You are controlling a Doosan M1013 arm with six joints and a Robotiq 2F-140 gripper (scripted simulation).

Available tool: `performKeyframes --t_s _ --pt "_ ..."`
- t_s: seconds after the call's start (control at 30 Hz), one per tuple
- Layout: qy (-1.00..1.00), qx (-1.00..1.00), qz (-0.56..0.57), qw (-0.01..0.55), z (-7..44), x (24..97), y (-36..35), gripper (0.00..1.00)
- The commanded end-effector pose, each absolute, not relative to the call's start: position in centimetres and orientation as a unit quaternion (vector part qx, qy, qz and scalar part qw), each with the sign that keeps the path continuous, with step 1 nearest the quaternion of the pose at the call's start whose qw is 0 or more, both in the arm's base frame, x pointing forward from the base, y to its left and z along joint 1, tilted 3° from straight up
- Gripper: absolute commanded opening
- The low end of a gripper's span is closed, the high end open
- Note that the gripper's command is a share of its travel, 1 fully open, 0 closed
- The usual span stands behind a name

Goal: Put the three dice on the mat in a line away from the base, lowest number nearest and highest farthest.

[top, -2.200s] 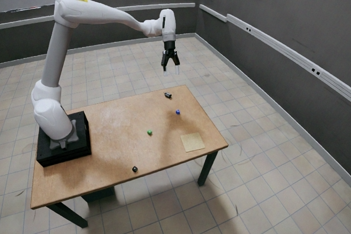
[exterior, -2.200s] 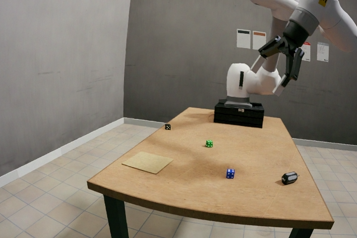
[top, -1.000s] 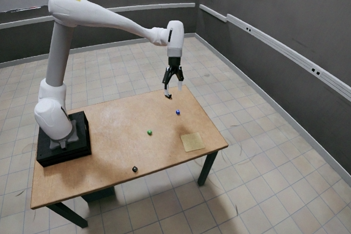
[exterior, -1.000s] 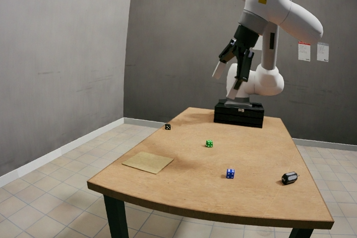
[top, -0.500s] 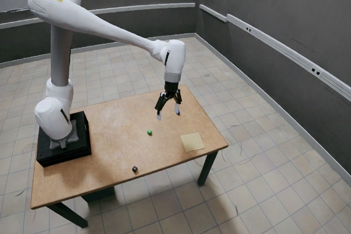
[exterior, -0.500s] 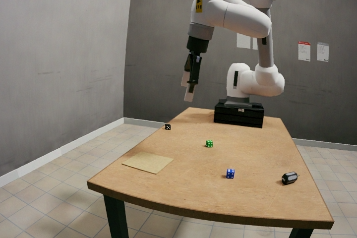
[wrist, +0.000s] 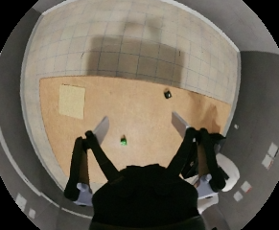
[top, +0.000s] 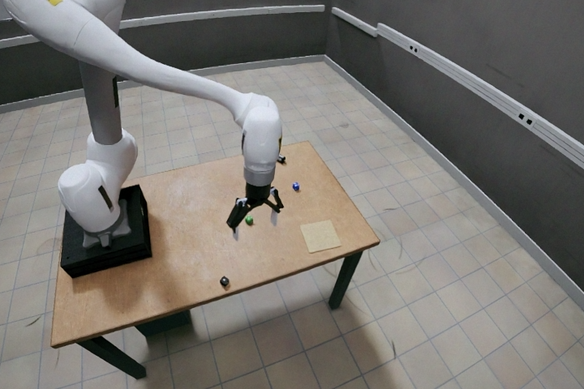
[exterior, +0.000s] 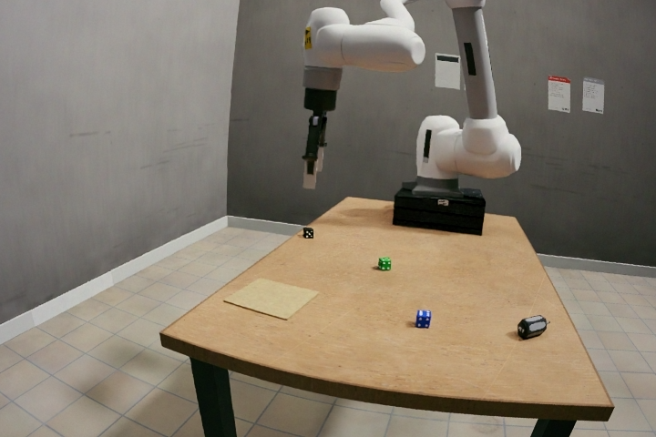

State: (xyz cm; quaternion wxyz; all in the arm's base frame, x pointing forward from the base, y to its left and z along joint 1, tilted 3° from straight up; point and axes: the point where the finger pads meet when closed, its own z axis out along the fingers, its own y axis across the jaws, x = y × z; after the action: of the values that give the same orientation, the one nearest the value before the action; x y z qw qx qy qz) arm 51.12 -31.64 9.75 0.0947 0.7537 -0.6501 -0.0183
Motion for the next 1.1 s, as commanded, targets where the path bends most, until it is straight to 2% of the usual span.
performKeyframes --t_s 0.0,0.37,1.07 --pt "-0.668 0.74 -0.014 0.074 9.0 47.5 -33.6 1.0" --pt "-0.726 0.686 0.006 0.031 6.6 37.1 -36.5 1.0" --pt "-0.73 0.683 0.007 0.028 6.1 36.5 -36.6 1.0"
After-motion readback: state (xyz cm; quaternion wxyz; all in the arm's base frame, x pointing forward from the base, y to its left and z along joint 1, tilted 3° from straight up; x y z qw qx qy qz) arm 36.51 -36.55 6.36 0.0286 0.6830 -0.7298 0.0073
